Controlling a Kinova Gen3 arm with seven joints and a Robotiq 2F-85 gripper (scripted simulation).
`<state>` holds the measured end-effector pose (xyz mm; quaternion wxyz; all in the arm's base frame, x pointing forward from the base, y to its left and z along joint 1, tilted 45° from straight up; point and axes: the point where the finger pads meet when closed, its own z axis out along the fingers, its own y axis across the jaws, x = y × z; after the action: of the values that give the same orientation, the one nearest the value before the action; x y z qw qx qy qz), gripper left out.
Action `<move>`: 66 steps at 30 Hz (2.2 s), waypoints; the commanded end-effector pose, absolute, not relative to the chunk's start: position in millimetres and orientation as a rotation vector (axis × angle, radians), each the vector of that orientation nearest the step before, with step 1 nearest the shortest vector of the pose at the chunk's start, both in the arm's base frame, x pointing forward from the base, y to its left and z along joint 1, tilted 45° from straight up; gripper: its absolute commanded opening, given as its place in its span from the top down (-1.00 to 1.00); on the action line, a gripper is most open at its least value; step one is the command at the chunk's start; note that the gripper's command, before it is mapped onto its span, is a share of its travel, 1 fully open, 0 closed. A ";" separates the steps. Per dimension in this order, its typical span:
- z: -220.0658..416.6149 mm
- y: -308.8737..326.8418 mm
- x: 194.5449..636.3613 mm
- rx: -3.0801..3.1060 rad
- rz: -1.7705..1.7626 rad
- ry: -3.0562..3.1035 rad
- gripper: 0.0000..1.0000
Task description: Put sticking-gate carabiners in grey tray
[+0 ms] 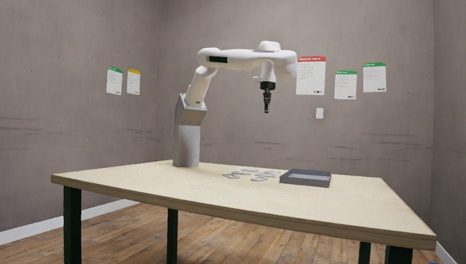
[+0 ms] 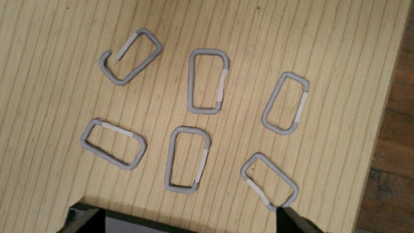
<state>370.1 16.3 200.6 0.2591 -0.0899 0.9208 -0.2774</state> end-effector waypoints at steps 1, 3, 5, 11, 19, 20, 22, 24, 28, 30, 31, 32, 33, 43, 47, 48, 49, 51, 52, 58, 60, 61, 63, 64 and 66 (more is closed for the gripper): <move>200.4 16.2 370.1 -0.242 -0.750 2.498 -1.00; 200.4 16.2 370.1 -0.242 -0.750 2.498 -1.00; 200.9 16.7 370.1 -0.602 -0.862 2.486 -1.00; 200.9 16.7 370.1 -0.693 -0.888 2.477 -1.00; 200.9 16.7 370.1 -0.693 -0.888 2.477 -1.00; 200.9 16.7 370.1 -0.693 -0.888 2.477 -1.00; 201.1 17.4 370.1 -1.058 -0.987 2.410 -1.00; 201.1 17.4 370.1 -1.083 -0.994 2.404 -1.00; 201.1 17.4 370.1 -1.150 -1.010 2.386 -1.00; 201.1 17.4 370.1 -1.150 -1.010 2.386 -1.00; 201.1 17.4 370.1 -1.150 -1.010 2.386 -1.00; 201.1 17.4 370.1 -1.150 -1.010 2.386 -1.00; 201.1 17.4 370.1 -1.150 -1.010 2.386 -1.00; 201.3 18.1 370.0 -1.605 -1.112 2.226 -1.00; 201.3 18.1 370.0 -1.605 -1.112 2.226 -1.00; 201.3 18.1 370.0 -1.605 -1.112 2.226 -1.00; 201.3 18.1 370.0 -1.605 -1.112 2.226 -1.00; 201.3 18.1 370.0 -1.605 -1.112 2.226 -1.00; 201.3 18.1 370.0 -1.605 -1.112 2.226 -1.00; 180.7 -32.2 393.5 -1.607 -1.114 2.221 -1.00; 180.7 -32.2 393.5 -1.607 -1.114 2.221 -1.00; 180.7 -32.2 393.5 -1.607 -1.114 2.221 -1.00; 180.7 -32.2 393.5 -1.607 -1.114 2.221 -1.00; 180.7 -32.2 393.5 -1.607 -1.114 2.221 -1.00; 180.7 -32.2 393.5 -1.607 -1.114 2.221 -1.00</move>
<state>391.2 -17.5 187.6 0.1008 -0.5509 0.7359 -0.3806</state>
